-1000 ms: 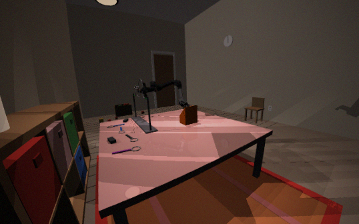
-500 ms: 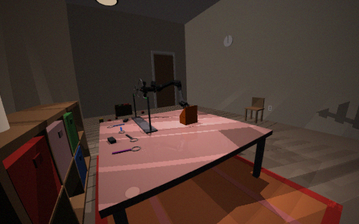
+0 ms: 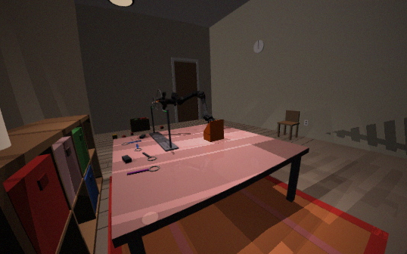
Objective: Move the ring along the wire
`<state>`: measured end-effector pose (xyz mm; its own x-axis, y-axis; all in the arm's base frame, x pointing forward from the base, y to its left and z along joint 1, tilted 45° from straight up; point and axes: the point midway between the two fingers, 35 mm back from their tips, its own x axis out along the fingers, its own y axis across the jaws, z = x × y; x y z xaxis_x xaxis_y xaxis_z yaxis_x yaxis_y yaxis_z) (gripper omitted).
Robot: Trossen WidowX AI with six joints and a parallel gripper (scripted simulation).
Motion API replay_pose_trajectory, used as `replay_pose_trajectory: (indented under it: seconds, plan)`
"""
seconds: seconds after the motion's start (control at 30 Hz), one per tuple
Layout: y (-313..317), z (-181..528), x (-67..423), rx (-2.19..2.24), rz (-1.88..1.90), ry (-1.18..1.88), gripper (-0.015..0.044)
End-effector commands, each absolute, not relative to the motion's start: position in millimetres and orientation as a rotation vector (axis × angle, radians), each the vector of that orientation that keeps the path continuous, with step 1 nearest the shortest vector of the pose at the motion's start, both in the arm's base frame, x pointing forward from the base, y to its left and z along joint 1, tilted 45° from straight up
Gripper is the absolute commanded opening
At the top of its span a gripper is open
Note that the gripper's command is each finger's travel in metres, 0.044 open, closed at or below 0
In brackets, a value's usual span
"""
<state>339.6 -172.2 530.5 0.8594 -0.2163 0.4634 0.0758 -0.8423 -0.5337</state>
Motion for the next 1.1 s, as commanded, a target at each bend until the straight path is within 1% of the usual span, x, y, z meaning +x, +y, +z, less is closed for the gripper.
replay_pose_trajectory:
  seconds: [0.0, 0.43, 1.07]
  plan:
    - [-172.4, 530.7, 339.7, -2.5, -0.71, 0.09, -0.015]
    - [-192.6, 518.7, 340.3, -2.409, -0.689, 0.115, -0.015]
    - [-233.5, 470.5, 342.4, -2.028, -0.596, 0.213, -0.015]
